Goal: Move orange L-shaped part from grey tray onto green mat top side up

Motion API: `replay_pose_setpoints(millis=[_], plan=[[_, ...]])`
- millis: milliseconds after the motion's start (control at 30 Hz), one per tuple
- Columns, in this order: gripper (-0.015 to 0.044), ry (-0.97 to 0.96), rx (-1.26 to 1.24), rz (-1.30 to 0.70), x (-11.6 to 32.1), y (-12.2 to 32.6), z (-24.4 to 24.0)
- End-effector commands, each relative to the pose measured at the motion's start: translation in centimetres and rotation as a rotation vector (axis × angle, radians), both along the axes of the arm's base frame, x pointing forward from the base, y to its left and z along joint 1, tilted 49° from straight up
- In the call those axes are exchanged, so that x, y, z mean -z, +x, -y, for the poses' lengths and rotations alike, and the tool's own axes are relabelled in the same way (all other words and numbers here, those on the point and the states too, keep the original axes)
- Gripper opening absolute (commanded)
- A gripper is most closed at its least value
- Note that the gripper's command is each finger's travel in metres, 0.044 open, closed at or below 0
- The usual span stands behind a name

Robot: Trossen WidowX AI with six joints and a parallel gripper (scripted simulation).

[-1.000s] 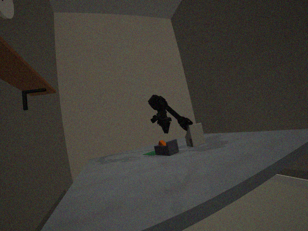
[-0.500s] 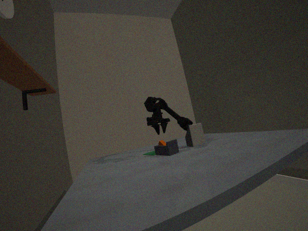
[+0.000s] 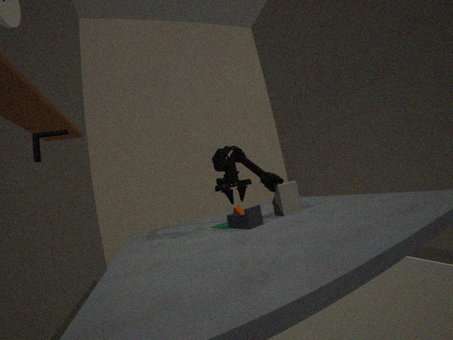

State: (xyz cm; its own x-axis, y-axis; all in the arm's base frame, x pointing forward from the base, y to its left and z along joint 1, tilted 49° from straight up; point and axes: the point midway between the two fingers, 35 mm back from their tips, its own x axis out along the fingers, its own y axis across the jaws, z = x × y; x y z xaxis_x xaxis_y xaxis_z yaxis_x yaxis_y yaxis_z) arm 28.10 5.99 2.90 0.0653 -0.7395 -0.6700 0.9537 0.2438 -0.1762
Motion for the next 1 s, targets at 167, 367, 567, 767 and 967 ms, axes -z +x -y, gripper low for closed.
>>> replay_pose_setpoints(millis=[167, 367, 567, 767, 967], plan=[[0.028, 0.0, -0.009, 0.002, 0.8, 0.2, 0.8], [0.028, 0.0, -0.009, 0.002, 1.4, 0.3, 1.5], [0.028, 0.0, -0.009, 0.003, 2.1, 0.4, 2.2], [0.028, -0.001, -0.009, 0.003, 2.7, 0.4, 3.0], [0.028, -0.003, -0.008, 0.003, 3.3, 0.4, 3.7]])
